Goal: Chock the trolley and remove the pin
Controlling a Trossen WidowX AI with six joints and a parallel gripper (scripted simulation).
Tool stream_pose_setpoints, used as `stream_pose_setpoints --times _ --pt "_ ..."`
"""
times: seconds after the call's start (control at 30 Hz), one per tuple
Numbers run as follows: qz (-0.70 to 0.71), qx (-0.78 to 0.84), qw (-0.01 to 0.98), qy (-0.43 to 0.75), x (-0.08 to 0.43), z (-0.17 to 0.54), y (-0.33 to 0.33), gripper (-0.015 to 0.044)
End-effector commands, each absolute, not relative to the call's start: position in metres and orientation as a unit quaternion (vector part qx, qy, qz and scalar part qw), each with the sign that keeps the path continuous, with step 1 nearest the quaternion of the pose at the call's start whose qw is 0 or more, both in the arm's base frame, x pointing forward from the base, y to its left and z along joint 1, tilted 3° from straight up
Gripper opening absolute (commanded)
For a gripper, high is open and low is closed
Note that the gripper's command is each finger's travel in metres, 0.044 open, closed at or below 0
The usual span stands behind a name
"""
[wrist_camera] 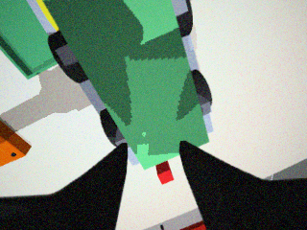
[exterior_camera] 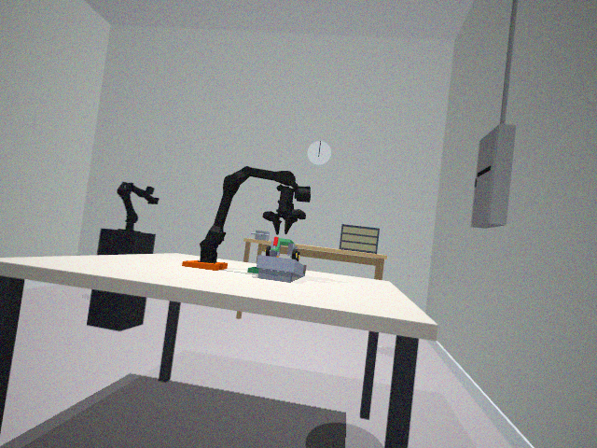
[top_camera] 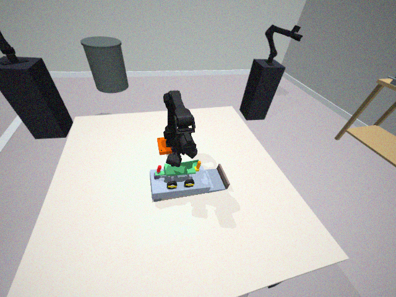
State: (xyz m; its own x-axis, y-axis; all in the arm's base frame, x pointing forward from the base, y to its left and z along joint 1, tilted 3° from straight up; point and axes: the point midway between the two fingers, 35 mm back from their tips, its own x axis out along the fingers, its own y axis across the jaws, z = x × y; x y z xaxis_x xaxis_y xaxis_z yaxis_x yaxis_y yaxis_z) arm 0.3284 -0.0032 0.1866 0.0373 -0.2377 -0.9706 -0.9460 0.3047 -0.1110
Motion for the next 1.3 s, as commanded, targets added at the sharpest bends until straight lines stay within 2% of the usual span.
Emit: stream_pose_setpoints --times 0.0,0.27,1.27 --pt "0.365 -0.526 0.492 0.591 0.33 0.193 -0.021 0.019" --pt "0.436 -0.587 0.399 0.553 0.327 0.199 -0.056 0.019" --pt "0.437 -0.588 0.397 0.552 0.327 0.171 -0.066 0.019"
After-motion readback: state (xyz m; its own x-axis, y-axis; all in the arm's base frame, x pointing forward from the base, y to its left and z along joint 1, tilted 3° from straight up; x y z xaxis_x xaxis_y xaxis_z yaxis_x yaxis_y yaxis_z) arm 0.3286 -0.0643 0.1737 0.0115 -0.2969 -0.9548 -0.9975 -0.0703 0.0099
